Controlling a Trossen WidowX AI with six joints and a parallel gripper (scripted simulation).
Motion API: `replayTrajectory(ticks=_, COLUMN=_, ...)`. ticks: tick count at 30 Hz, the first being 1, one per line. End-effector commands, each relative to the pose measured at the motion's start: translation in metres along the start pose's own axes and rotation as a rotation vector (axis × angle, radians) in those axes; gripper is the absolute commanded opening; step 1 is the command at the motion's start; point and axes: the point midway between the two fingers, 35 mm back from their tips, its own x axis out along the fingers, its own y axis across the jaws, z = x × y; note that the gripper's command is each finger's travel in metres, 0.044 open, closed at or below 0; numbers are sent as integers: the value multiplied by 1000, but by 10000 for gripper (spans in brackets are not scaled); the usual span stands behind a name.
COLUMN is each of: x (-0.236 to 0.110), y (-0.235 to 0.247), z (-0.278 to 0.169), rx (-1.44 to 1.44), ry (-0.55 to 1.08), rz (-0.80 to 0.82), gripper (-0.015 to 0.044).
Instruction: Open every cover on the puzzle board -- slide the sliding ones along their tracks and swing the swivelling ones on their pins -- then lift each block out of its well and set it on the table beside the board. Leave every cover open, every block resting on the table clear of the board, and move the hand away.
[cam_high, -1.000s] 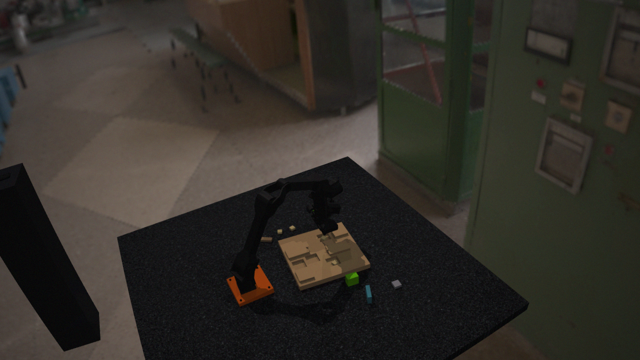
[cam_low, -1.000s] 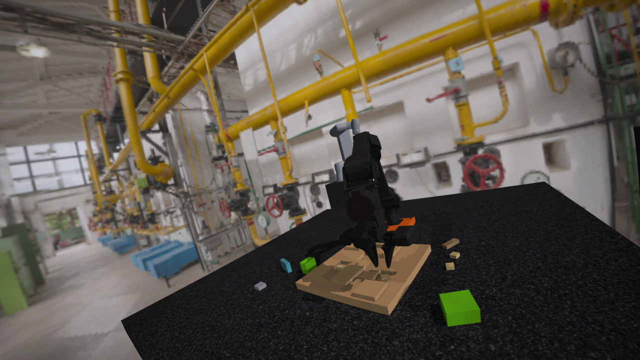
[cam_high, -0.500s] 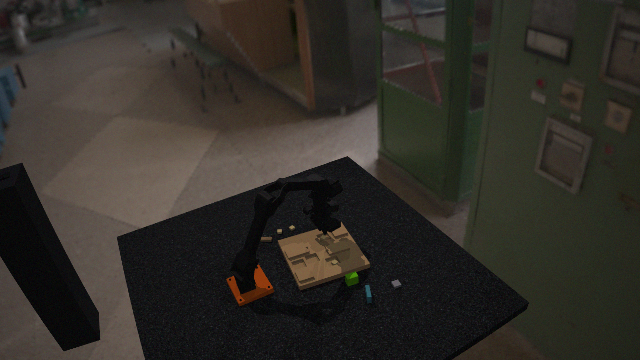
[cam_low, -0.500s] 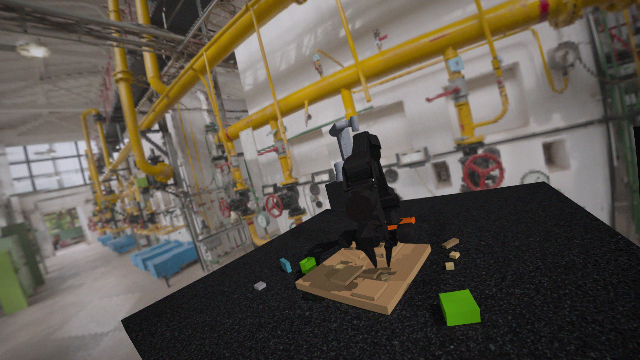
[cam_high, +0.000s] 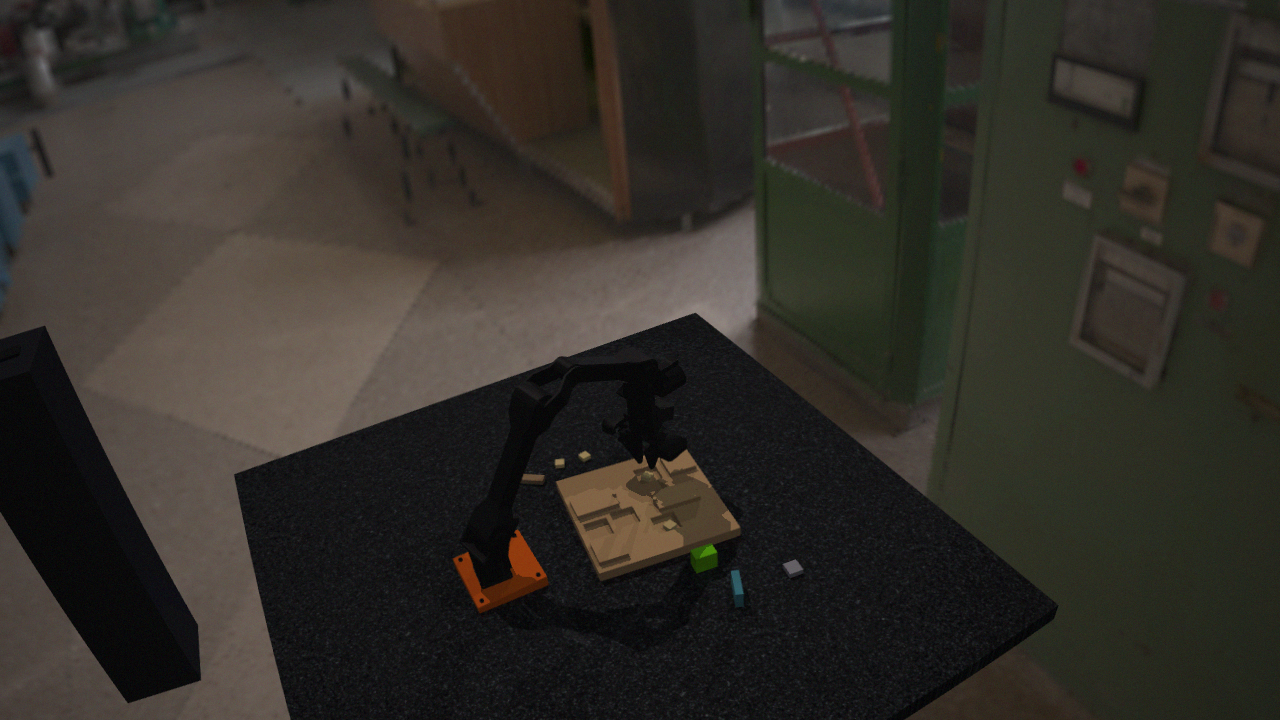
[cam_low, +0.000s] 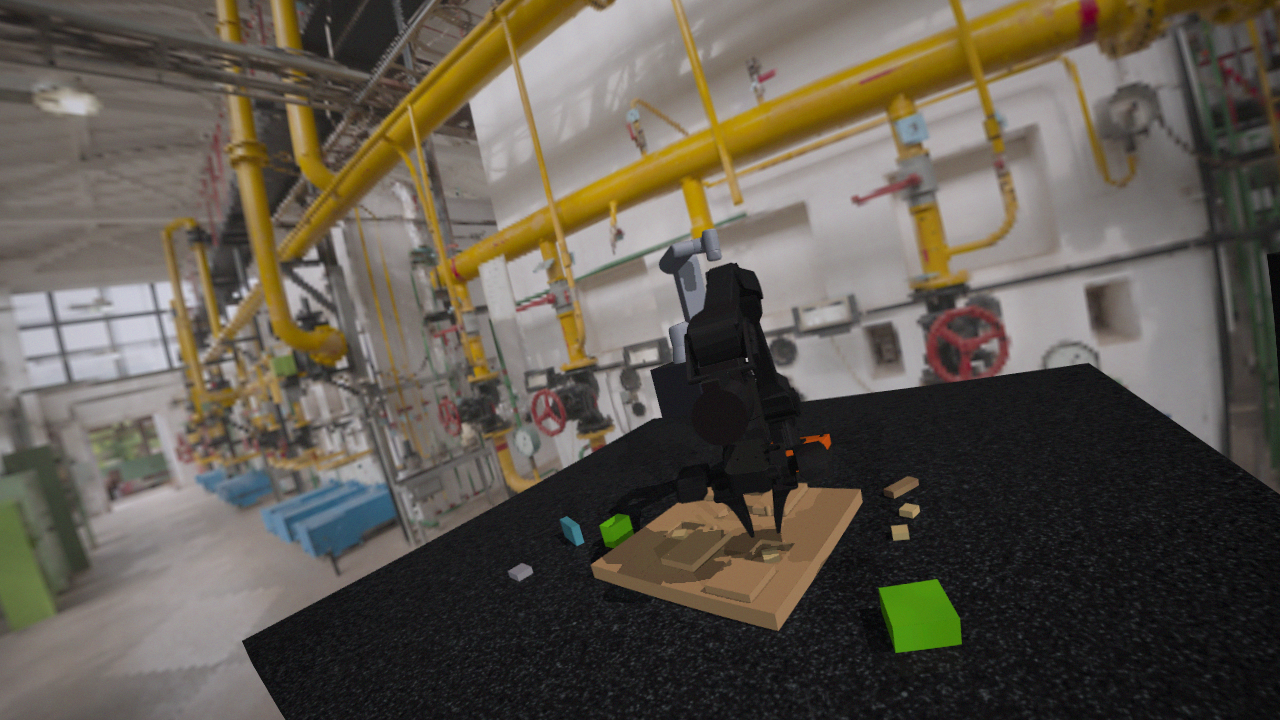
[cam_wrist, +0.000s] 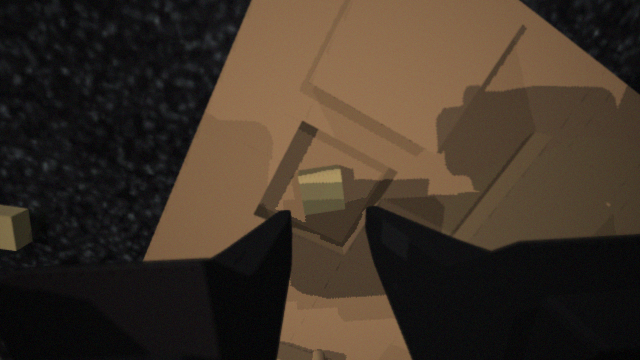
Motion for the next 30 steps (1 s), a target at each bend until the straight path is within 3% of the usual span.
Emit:
replayTrajectory(ticks=1, x=0, y=-1, z=0, rx=-66, ry=-1, rz=-4, gripper=144)
replayTrajectory(ticks=30, x=14, y=-1, z=1, rx=-118, ry=0, rz=-4, gripper=144)
